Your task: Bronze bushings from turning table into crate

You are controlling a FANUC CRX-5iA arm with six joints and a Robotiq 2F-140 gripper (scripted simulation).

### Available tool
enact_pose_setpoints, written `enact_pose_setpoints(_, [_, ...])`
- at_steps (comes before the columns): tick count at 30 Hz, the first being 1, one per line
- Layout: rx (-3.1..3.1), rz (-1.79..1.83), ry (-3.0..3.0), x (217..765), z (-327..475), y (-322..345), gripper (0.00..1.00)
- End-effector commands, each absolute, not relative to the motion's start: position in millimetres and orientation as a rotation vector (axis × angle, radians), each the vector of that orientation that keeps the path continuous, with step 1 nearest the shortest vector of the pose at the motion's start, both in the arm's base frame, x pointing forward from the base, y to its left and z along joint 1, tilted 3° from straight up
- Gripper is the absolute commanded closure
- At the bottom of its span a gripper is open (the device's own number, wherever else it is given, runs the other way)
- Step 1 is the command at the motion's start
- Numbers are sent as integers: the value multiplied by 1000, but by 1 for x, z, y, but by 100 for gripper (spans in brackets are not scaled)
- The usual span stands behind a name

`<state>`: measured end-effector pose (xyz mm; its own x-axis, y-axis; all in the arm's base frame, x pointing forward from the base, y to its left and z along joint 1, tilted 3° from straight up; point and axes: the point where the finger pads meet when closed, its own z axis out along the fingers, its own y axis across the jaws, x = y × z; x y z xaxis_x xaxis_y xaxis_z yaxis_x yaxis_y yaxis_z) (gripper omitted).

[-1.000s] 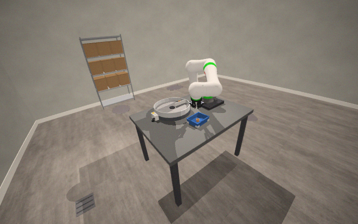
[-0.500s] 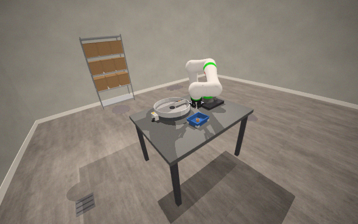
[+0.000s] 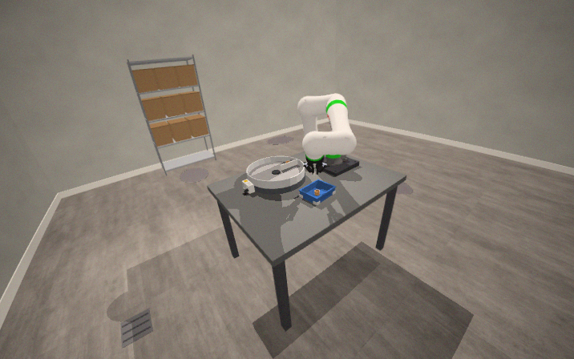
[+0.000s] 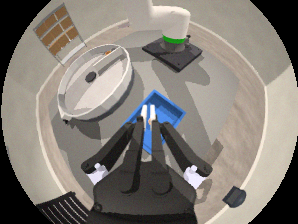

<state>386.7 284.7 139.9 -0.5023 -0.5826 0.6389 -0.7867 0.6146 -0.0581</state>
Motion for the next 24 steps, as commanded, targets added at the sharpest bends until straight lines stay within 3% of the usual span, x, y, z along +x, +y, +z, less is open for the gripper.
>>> enact_pose_setpoints(1, [1074,462,-2261,387,140,283,94])
enact_pose_setpoints(15, [1074,463,-2259,371,143,104,94])
enact_pose_setpoints(17, [1074,463,-2259,371,143,104,94])
enact_pose_setpoints(18, [1074,463,-2261,368,144,67,94])
enact_pose_setpoints(24, [1074,462,-2261,361,146,-8,94])
